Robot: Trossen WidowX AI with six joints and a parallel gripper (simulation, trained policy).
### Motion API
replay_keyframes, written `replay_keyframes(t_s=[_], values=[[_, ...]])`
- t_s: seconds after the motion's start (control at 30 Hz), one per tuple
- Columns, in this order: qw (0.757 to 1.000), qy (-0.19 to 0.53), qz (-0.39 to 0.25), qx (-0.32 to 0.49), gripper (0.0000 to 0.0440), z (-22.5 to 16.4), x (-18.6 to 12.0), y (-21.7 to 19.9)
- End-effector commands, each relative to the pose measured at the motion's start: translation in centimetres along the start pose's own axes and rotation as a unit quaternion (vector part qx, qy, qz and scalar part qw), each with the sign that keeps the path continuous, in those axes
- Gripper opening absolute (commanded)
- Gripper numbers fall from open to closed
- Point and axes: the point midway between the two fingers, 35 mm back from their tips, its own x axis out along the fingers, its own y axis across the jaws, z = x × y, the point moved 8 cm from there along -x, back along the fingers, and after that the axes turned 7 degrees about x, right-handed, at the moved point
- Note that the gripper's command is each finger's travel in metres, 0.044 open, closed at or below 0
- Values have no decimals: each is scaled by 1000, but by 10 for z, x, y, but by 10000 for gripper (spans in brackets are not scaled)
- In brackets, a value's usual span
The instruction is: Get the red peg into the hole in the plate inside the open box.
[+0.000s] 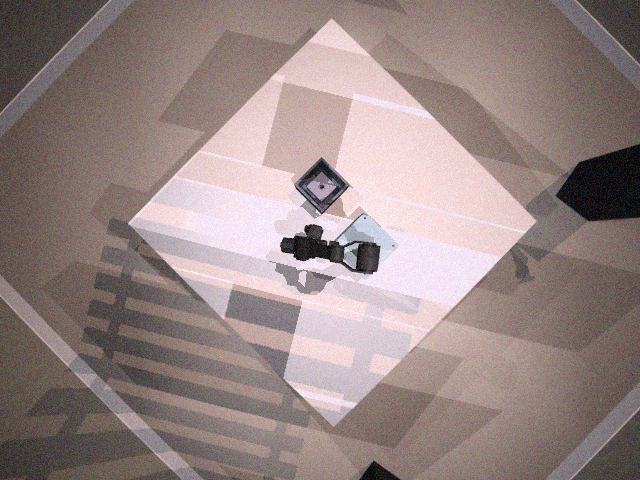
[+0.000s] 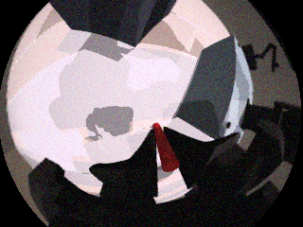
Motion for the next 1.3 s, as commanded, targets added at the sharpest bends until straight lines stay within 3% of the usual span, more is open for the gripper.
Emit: replay_keyframes(t_s=[0.0,0.73,1.27], values=[[1000,-4,5,-9,1,3,-5,0],[991,-95,45,-85,0,41,-71,-1],[987,-125,55,-89,0,93,-113,12]])
